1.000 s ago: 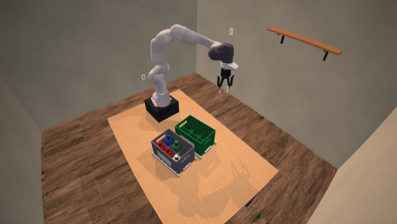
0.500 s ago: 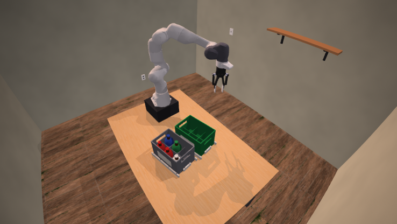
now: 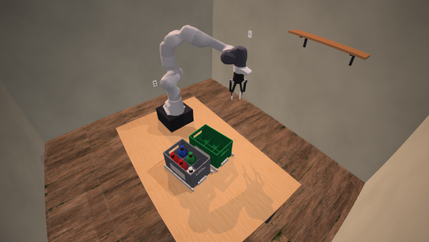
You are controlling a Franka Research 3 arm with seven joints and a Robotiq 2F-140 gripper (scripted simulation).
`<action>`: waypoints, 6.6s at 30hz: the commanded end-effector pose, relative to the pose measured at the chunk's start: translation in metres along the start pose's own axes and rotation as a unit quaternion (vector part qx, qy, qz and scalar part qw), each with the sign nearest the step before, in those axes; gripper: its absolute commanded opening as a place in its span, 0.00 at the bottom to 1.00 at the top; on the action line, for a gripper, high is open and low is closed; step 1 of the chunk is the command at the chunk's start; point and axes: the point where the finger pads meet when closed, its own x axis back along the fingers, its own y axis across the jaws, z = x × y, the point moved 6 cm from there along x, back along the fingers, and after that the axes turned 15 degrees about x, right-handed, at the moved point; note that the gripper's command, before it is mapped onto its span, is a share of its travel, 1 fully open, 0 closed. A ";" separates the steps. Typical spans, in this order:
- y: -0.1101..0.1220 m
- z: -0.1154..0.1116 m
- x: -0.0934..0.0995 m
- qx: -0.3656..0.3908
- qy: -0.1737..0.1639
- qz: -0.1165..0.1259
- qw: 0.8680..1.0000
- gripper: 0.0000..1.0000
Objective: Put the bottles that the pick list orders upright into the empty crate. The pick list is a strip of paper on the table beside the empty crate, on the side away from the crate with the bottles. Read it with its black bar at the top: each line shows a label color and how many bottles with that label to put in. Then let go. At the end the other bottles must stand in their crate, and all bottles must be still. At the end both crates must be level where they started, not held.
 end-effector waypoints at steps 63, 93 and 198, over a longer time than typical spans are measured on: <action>0.128 0.102 -0.129 0.363 0.003 0.000 0.932 0.38; 0.128 0.102 -0.129 0.363 0.003 0.000 0.932 0.38; 0.282 0.186 -0.084 -0.073 0.006 0.010 0.997 0.38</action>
